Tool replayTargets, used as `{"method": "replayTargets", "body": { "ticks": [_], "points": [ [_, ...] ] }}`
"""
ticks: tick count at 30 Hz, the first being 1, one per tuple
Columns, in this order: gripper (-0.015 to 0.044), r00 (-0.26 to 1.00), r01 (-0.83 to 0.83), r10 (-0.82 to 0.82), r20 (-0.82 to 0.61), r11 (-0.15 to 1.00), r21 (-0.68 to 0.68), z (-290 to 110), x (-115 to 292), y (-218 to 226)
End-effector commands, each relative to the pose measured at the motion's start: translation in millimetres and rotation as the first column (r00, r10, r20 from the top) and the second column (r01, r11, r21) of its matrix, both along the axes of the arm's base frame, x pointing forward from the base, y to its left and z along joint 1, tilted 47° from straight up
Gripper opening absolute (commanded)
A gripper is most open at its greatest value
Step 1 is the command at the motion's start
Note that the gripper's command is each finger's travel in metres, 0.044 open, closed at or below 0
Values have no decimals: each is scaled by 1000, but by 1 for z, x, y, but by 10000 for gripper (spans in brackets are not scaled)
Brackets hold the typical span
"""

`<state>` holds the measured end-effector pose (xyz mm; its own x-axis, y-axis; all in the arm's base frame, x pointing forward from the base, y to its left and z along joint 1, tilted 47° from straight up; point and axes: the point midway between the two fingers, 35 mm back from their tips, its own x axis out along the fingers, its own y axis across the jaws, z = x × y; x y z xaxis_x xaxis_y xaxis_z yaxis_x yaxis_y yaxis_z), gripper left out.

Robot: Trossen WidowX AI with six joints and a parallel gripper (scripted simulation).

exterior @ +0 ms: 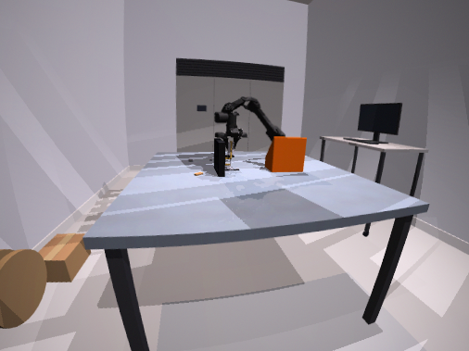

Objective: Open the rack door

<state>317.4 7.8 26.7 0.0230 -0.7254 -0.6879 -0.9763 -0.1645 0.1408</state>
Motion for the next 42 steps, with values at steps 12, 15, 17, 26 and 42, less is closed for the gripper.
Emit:
{"method": "replayTargets", "body": {
  "ticks": [12,15,17,26,42],
  "points": [
    [29,1000,-7,6,-6,1000,-2,0,0,0],
    [15,1000,-7,6,-6,1000,-2,0,0,0],
    [15,1000,-7,6,-6,1000,-2,0,0,0],
    [15,991,93,-93,99,996,6,-2,-5,2],
    [15,907,288,-291,304,956,55,-8,-19,7]
  ]
}}
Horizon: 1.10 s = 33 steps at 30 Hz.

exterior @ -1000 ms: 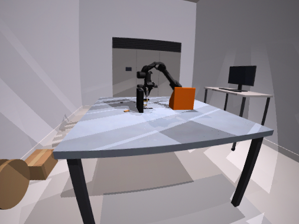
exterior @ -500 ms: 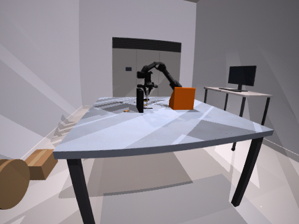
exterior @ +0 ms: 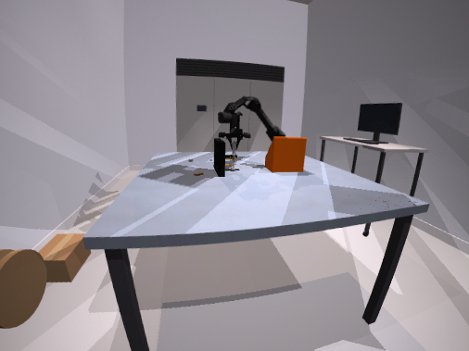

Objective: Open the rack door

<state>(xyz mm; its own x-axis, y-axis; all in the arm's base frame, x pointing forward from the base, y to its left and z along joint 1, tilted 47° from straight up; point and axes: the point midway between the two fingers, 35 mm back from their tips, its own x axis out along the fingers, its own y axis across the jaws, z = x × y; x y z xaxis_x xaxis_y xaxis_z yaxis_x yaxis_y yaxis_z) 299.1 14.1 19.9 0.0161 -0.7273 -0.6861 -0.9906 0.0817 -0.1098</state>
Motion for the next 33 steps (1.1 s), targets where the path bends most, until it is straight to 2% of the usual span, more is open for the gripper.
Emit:
{"method": "replayTargets", "body": {
  "ticks": [1,18,33],
  "points": [
    [15,995,62,-63,76,998,6,-2,-2,1],
    [15,931,245,-248,267,969,44,-15,-25,13],
    [15,825,382,-388,410,919,102,-32,-44,29]
  ]
}}
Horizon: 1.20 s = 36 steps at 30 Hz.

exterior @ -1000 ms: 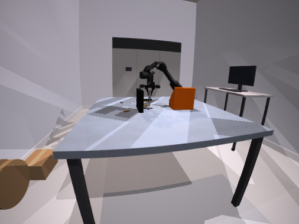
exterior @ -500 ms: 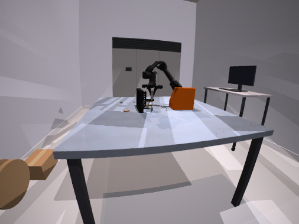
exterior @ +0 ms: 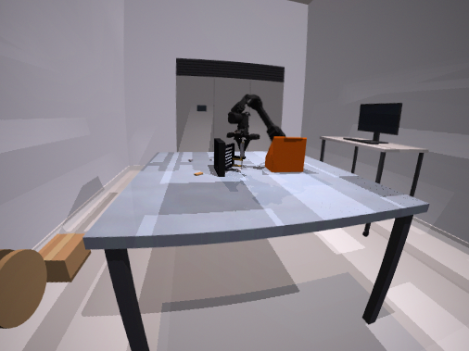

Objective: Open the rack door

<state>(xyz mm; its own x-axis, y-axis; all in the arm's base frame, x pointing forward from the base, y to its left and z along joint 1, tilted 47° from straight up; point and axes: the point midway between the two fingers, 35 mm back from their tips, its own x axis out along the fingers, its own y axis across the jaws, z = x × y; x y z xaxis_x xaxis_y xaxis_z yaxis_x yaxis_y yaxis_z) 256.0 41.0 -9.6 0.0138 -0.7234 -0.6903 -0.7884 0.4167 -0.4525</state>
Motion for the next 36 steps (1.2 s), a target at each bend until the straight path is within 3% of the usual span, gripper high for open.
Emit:
{"method": "replayTargets", "body": {
  "ticks": [1,36],
  "points": [
    [15,996,56,-56,70,998,2,-4,-2,3],
    [15,812,395,-402,424,912,107,-52,-24,49]
  ]
}}
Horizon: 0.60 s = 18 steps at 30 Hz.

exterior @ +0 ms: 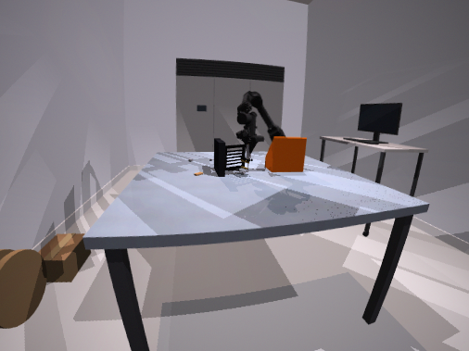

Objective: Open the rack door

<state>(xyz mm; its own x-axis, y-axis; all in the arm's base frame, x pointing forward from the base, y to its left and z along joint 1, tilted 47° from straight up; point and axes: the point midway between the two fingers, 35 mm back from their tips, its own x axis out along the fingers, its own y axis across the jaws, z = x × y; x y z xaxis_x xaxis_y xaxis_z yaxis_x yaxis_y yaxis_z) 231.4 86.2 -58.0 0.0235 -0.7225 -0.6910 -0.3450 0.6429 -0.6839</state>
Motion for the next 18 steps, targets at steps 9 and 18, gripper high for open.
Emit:
{"method": "replayTargets", "body": {
  "ticks": [9,18],
  "points": [
    [15,976,151,-153,155,988,21,-18,1,18],
    [15,932,251,-254,259,967,48,-33,5,33]
  ]
}}
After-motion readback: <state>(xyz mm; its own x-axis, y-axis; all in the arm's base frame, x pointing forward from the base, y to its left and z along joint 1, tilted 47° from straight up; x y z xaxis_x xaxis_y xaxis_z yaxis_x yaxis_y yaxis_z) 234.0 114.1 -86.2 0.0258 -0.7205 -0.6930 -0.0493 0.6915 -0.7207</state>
